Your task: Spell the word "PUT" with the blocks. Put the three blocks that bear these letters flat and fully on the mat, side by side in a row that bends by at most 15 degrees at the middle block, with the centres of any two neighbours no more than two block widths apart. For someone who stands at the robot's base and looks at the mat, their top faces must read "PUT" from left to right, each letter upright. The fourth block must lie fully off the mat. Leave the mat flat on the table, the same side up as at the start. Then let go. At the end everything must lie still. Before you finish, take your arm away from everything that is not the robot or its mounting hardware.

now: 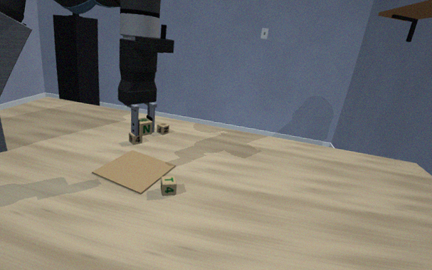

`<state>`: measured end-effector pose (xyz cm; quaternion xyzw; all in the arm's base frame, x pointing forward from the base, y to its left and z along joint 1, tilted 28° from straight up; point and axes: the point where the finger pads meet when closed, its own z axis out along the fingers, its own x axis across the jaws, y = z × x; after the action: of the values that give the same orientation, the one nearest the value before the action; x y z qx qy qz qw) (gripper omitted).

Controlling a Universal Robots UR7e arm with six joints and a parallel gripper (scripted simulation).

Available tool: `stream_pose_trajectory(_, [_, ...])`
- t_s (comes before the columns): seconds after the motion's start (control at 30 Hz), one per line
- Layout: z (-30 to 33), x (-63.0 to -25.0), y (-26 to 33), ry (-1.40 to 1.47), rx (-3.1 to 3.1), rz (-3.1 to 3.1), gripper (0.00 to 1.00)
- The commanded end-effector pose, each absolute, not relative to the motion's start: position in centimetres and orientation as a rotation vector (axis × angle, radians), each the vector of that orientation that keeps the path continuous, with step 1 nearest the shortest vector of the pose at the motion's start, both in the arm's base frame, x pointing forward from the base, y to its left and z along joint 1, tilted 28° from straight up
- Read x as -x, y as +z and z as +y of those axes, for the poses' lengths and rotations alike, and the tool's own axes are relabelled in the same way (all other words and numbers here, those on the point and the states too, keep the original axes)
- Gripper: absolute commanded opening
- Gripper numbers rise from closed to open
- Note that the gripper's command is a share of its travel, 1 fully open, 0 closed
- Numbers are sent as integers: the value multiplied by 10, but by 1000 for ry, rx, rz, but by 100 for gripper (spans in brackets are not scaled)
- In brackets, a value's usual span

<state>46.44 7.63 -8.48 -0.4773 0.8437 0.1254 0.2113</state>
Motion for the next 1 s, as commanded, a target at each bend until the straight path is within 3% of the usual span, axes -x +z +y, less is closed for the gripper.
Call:
stream_pose_trajectory(0.0, [64, -467, -90, 330, 1382, 2308, 57])
stream_pose_trajectory(0.97, [-23, -460, -137, 170, 1888, 1871, 57])
